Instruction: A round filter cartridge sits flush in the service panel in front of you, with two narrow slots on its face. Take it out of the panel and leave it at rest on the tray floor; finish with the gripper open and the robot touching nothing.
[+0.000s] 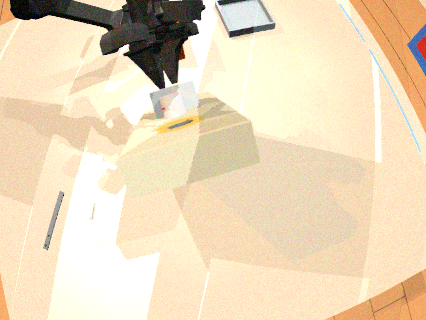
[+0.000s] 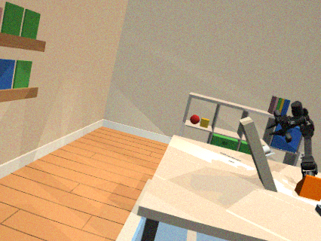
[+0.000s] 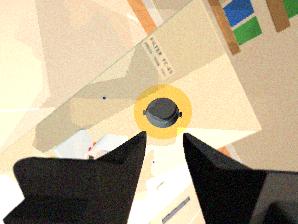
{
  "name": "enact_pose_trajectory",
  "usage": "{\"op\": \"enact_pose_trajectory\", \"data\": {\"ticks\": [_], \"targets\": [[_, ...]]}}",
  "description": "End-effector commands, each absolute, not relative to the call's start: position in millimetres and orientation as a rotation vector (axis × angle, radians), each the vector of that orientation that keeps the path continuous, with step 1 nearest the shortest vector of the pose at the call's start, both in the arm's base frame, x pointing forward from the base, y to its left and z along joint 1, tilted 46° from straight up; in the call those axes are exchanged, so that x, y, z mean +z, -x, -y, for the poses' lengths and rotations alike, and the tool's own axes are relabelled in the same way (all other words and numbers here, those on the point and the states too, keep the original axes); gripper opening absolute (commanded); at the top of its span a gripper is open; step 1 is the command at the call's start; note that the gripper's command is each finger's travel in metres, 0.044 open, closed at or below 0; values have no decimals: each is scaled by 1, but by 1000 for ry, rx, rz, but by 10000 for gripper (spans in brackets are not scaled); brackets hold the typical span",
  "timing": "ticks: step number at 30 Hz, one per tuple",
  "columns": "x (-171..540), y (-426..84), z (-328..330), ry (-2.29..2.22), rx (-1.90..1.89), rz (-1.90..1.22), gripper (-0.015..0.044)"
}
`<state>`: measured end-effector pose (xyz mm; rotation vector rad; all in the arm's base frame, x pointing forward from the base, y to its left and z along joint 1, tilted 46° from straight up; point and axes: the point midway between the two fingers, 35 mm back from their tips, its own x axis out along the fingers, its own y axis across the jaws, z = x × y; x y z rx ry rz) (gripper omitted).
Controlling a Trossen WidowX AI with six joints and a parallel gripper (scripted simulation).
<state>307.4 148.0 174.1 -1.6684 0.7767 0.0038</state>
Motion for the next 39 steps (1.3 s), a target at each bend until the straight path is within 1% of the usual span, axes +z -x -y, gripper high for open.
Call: {"op": "enact_pose_trajectory", "data": {"ticks": [1, 8, 12, 13, 23, 39], "targets": [[191, -311, -168, 1658, 0, -769, 242], [224, -310, -199, 1647, -3, -762, 426], [205, -305, -183, 1458, -58, -823, 321], [198, -303, -177, 1381, -86, -847, 305], [140, -265, -112, 677, -485, -1024, 305], [134, -269, -106, 664, -493, -1026, 305]]}}
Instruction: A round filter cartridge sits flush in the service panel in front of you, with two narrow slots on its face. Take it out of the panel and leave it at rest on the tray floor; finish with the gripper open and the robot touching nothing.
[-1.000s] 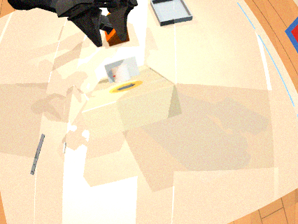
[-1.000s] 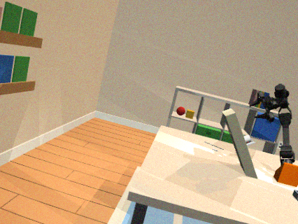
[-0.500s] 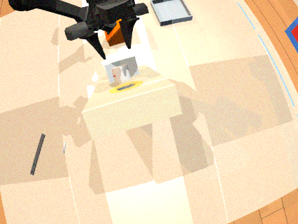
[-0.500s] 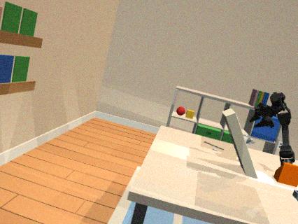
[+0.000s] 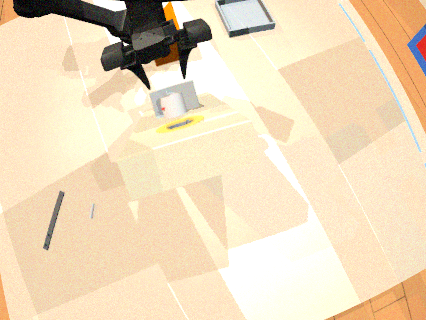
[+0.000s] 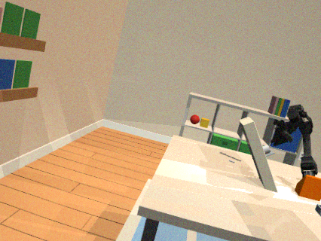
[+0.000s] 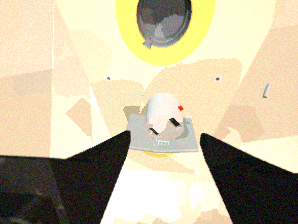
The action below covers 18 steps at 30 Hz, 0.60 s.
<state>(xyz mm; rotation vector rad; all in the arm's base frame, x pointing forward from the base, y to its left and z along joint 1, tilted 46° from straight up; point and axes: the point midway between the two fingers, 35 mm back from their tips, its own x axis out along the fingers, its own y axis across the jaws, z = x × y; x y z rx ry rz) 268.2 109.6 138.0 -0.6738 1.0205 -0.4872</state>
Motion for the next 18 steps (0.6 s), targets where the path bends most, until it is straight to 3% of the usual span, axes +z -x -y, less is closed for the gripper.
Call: {"op": "enact_pose_trajectory", "data": {"ticks": [1, 18], "targets": [[133, -270, -105, 664, -493, -1026, 305], [116, -282, -86, 663, -493, -1025, 305]]}}
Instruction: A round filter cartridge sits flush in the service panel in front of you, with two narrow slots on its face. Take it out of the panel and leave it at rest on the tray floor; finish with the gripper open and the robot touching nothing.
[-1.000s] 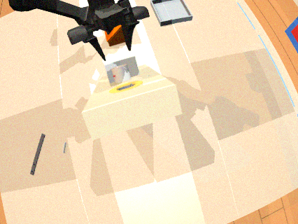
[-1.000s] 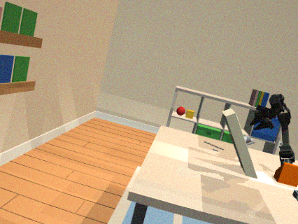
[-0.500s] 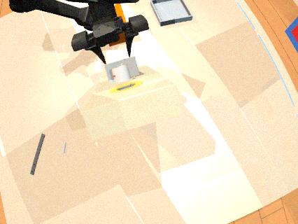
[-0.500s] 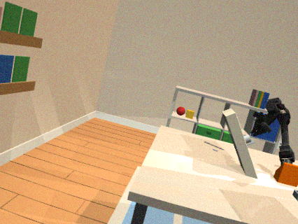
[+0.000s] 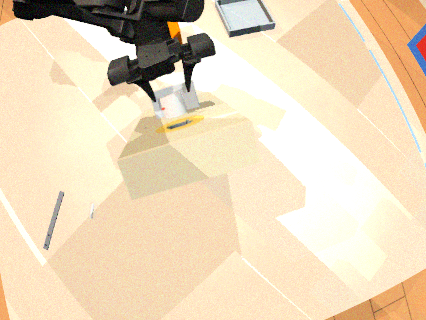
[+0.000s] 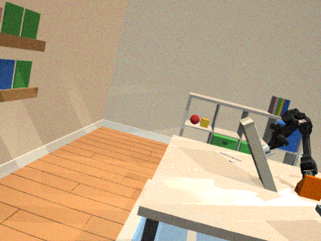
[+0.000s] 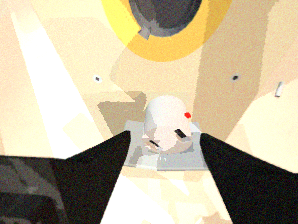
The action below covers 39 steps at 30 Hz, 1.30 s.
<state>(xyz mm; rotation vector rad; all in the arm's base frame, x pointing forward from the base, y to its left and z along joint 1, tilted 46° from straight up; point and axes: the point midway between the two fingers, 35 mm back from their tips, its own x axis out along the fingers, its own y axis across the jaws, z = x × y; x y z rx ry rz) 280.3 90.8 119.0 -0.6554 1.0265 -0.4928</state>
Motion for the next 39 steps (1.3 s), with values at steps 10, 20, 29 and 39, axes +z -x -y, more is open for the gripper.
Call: {"op": "enact_pose_trajectory", "data": {"ticks": [10, 20, 29, 39], "targets": [[111, -286, -81, 656, -495, -1025, 278], [111, -286, -81, 656, -495, -1025, 192], [117, -293, -87, 657, -495, -1025, 0], [136, -296, -108, 660, -481, -1022, 0]]}}
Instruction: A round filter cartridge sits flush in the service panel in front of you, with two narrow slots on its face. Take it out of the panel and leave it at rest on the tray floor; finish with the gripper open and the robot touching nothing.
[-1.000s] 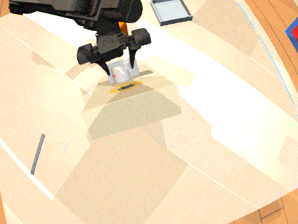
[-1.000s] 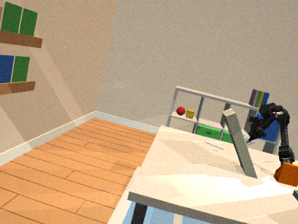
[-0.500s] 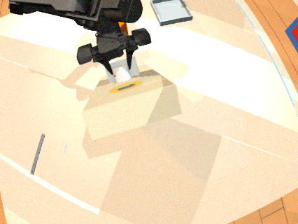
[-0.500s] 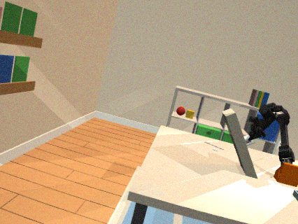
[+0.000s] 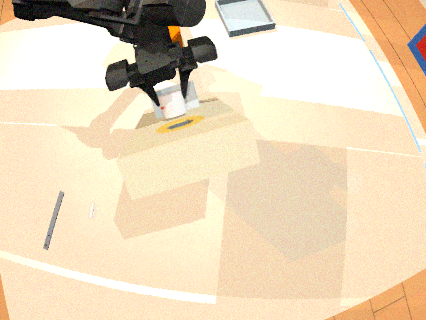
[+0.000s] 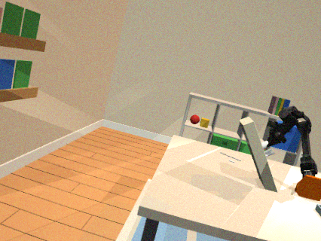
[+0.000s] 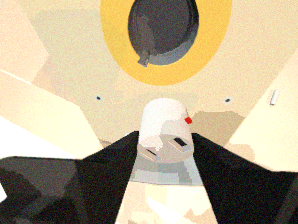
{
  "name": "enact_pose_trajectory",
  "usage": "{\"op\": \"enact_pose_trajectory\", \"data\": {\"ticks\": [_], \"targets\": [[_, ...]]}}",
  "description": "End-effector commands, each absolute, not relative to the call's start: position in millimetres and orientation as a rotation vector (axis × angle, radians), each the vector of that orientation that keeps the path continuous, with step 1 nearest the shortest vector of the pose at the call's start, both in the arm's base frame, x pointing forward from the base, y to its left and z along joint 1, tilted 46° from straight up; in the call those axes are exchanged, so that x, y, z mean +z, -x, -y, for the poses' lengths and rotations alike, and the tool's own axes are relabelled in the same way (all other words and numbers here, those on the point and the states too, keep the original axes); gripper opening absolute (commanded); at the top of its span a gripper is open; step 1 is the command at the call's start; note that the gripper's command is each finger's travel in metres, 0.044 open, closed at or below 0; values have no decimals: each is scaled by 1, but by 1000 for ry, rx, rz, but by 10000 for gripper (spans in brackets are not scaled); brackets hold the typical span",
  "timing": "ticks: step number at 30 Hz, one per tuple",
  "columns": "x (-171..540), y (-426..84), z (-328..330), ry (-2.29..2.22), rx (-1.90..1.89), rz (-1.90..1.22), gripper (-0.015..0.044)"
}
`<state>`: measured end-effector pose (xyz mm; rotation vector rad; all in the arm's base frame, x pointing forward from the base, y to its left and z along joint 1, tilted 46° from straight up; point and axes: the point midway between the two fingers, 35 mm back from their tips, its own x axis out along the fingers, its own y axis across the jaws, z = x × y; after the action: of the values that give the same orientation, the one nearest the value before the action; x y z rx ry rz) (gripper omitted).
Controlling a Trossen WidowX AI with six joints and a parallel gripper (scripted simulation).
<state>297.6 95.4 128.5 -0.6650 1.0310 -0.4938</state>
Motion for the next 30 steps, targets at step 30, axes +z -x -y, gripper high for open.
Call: {"op": "enact_pose_trajectory", "data": {"ticks": [30], "targets": [[126, -277, -200, 657, -480, -1024, 0]]}}
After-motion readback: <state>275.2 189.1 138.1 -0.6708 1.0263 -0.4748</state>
